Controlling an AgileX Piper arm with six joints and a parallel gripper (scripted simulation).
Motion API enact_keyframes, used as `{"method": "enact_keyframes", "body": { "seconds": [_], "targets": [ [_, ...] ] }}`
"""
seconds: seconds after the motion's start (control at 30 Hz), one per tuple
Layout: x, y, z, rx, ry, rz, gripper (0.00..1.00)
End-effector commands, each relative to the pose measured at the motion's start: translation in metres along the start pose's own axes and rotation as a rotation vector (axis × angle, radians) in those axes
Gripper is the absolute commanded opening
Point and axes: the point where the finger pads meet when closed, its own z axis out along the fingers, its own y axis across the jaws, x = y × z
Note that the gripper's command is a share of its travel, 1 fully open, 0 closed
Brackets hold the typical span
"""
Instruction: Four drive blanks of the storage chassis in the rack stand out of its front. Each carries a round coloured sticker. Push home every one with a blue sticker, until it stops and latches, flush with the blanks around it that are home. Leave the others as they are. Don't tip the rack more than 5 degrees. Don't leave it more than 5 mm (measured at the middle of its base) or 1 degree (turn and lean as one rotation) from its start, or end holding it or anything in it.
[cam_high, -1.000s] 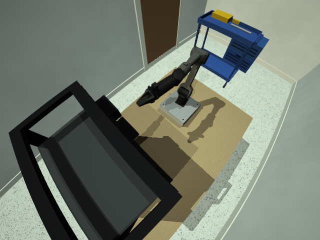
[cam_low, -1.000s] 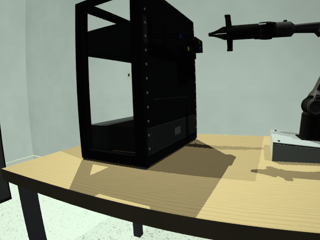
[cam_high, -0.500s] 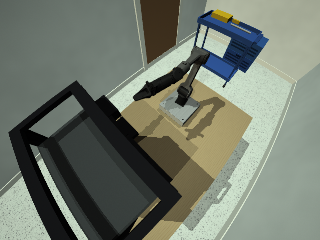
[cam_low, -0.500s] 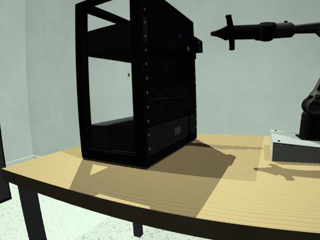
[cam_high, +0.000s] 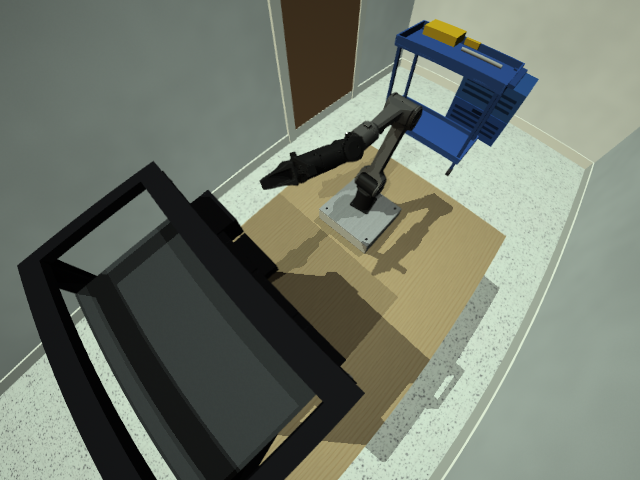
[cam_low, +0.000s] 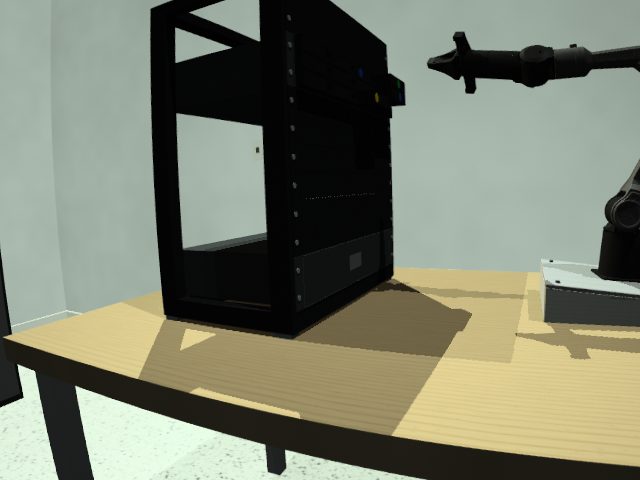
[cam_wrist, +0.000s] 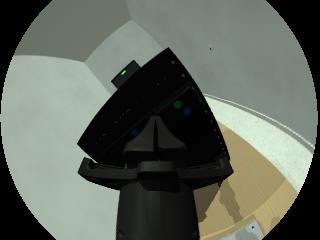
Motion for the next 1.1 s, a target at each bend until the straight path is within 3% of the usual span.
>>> {"method": "enact_keyframes", "body": {
  "seconds": [0.0, 0.6, 1.07],
  "targets": [
    [-0.005, -0.001, -0.001, -0.013, -0.016, -0.059, 0.0],
    [-0.031, -0.006, -0.008, -0.048, -0.101, -0.631, 0.0],
    [-0.035, -0.01, -0.015, -0.078, -0.122, -1.074, 0.0]
  ]
}}
